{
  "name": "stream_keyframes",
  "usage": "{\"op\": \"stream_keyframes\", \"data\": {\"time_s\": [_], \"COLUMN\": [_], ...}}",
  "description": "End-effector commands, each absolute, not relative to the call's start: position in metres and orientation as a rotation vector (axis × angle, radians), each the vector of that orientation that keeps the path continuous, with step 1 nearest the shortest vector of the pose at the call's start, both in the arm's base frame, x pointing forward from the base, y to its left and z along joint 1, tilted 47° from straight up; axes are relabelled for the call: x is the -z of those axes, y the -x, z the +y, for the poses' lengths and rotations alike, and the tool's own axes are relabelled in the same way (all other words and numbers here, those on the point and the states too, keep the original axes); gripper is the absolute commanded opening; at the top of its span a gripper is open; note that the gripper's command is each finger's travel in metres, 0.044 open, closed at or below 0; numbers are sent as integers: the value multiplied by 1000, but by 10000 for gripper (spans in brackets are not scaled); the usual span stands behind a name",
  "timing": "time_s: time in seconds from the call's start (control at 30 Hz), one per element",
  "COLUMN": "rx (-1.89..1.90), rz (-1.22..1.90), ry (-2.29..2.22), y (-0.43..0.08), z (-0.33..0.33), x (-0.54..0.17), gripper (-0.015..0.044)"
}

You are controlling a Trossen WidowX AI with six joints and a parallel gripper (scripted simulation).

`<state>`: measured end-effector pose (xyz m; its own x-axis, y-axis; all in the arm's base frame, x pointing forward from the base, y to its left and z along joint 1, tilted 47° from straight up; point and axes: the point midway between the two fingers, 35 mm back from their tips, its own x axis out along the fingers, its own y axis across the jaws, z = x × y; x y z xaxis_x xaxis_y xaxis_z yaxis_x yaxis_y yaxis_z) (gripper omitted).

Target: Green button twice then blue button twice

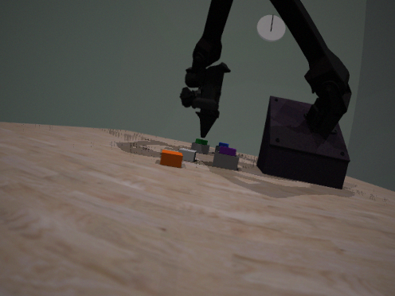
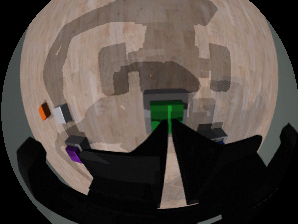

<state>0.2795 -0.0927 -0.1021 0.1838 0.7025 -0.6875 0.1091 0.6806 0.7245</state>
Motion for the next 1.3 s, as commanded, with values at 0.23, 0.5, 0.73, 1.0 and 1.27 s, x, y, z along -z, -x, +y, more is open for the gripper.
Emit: {"op": "stream_keyframes", "data": {"time_s": [0.23,0.5,0.73,1.0,1.27], "rx": [-479,-479,-479,-478,-478], "rz": [1340,1340,1340,1340,1340], "ry": [-762,-762,-762,-761,-761], "y": [-282,-282,-282,-276,-277], "z": [-82,-82,-82,-106,-103], "x": [111,111,111,88,91], "gripper": [20,20,20,20,20]}}
